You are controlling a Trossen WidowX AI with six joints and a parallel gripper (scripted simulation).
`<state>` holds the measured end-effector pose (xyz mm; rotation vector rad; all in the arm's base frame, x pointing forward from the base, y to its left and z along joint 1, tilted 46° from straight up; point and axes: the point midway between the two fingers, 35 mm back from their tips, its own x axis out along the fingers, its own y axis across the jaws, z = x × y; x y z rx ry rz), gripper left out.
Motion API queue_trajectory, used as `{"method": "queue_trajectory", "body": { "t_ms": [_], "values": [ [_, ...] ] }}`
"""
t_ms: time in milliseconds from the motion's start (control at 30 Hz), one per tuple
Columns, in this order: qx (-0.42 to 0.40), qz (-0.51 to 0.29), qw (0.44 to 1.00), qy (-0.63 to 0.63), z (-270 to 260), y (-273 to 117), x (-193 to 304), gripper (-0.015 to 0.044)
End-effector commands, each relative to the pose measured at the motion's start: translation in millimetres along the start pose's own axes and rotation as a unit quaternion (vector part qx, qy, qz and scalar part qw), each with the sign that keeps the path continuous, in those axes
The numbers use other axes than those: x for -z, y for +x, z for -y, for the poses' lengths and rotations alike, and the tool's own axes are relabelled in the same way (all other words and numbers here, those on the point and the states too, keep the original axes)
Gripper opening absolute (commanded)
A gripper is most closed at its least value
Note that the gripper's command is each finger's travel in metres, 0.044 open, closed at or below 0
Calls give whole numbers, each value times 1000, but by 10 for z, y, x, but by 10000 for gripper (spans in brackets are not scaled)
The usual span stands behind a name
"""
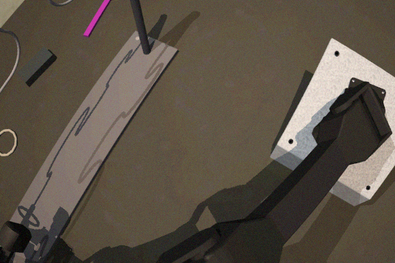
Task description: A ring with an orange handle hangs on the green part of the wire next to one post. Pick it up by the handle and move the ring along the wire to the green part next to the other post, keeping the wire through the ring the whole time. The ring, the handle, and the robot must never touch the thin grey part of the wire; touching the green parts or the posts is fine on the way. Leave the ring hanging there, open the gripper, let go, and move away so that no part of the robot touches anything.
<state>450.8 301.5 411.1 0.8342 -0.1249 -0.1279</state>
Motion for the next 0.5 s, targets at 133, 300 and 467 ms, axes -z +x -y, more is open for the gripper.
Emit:
{"method": "queue_trajectory", "body": {
  "t_ms": [133, 300, 467],
  "values": [
    [2, 1, 1000, 2, 24, 1, -188, -150],
    [2, 1, 1000, 2, 25, 0, -194, -150],
    [2, 1, 1000, 2, 25, 0, -194, -150]
  ]
}}
